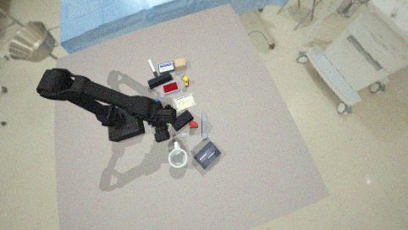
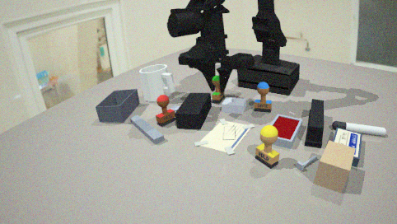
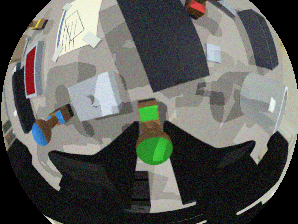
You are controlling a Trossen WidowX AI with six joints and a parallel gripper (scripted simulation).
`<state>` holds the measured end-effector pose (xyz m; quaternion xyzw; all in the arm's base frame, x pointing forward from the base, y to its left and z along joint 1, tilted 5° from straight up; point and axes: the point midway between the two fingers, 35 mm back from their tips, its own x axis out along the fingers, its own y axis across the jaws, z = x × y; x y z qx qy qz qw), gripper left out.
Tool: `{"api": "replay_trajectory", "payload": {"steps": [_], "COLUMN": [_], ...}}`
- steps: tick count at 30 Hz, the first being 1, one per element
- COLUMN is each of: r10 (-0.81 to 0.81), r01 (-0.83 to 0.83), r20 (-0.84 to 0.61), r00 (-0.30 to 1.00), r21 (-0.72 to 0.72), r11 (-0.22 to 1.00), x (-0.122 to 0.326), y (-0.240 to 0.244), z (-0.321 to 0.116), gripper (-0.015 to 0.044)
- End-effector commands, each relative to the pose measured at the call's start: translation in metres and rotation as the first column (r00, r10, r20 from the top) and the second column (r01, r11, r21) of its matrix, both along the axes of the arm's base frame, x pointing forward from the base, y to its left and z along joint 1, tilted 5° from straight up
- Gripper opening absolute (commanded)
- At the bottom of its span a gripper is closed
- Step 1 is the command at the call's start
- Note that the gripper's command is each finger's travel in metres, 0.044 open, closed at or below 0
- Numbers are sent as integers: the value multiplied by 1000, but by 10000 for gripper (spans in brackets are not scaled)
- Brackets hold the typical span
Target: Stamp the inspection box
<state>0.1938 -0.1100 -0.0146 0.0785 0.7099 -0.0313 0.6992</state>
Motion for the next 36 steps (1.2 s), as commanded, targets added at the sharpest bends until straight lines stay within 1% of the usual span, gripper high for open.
{"api": "replay_trajectory", "payload": {"steps": [1, 36], "r10": [1, 1], "r01": [-1, -1], "r20": [0, 0], "r00": [1000, 1000], "r21": [0, -1], "r11": [1000, 1000], "x": [0, 2], "y": [0, -2], "z": [2, 18], "gripper": [0, 0]}}
